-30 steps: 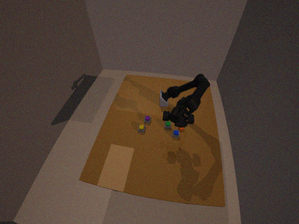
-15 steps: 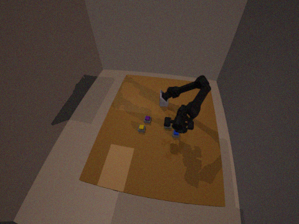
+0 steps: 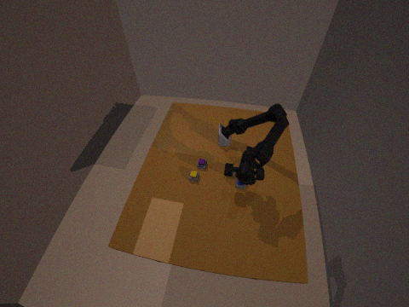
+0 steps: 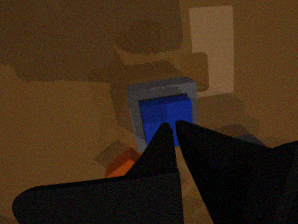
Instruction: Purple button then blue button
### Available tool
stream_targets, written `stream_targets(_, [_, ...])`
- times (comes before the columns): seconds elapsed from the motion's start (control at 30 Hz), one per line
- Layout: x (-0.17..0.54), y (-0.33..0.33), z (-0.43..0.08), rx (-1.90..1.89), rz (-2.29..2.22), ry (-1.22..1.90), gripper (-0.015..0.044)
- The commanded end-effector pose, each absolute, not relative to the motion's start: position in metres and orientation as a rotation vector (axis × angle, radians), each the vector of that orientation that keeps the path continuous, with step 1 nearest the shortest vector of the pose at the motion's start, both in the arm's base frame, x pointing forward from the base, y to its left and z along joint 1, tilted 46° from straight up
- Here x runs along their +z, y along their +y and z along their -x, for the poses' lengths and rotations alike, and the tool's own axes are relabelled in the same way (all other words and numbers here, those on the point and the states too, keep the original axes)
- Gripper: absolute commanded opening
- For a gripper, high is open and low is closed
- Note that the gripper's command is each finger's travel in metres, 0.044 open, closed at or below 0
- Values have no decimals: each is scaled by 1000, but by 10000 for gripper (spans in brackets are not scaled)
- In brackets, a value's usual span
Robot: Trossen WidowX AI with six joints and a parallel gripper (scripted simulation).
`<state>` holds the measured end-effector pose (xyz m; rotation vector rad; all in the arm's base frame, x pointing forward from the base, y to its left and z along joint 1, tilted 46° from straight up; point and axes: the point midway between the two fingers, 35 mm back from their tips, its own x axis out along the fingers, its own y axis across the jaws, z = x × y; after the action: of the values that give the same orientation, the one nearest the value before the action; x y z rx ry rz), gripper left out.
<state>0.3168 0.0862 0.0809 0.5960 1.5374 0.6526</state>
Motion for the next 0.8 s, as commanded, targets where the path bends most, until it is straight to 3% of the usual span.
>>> stream_targets(0.0, [74, 93, -313, 653, -605, 1548, 20])
stream_targets(0.77, [68, 100, -312, 654, -605, 1548, 20])
